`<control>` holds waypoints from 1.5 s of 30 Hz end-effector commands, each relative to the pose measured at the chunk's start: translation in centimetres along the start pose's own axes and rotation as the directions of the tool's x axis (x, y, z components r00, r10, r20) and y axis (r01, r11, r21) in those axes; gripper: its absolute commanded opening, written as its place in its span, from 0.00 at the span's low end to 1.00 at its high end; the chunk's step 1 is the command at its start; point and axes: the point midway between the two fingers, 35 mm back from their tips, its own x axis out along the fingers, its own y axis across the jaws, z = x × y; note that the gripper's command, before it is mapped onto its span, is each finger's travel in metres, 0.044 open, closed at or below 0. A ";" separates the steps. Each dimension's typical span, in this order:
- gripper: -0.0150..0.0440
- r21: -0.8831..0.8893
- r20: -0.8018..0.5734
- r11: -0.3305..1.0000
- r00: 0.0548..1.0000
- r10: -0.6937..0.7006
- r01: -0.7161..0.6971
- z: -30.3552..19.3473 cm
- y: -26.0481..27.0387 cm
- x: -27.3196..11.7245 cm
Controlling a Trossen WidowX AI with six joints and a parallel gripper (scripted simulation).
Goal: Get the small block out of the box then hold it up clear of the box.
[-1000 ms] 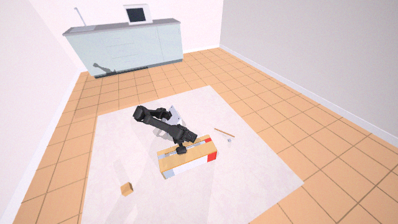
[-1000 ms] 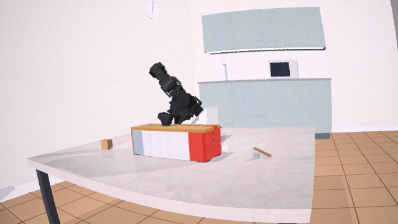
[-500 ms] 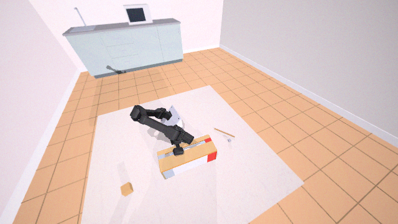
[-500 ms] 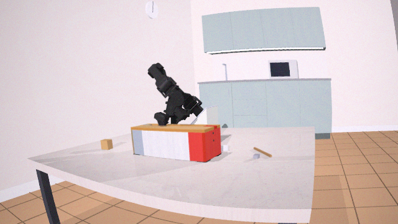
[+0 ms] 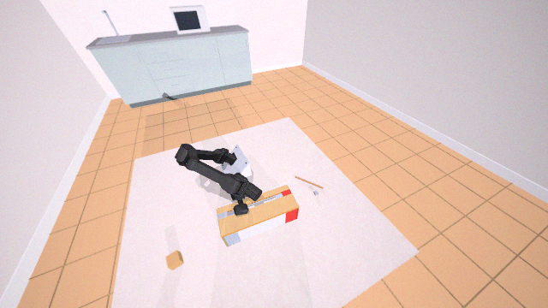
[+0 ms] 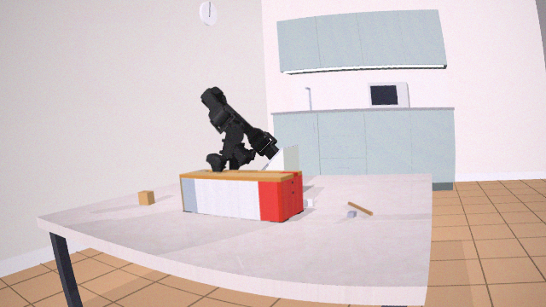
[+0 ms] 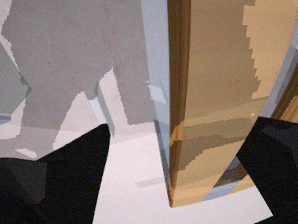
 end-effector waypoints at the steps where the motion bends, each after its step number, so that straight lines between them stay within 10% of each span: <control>1: 0.93 -0.006 -0.008 1.000 1.000 0.010 -0.010 -0.6 0.2 0.6; 28: 0.89 -0.015 0.003 1.000 1.000 -0.010 0.010 -3.6 -0.2 -5.0; 32: 0.74 -0.218 0.064 0.975 0.997 -0.039 0.052 -4.6 0.6 -5.0; 45: 0.74 -0.820 0.252 0.463 0.939 -0.234 0.336 -7.4 3.2 -4.9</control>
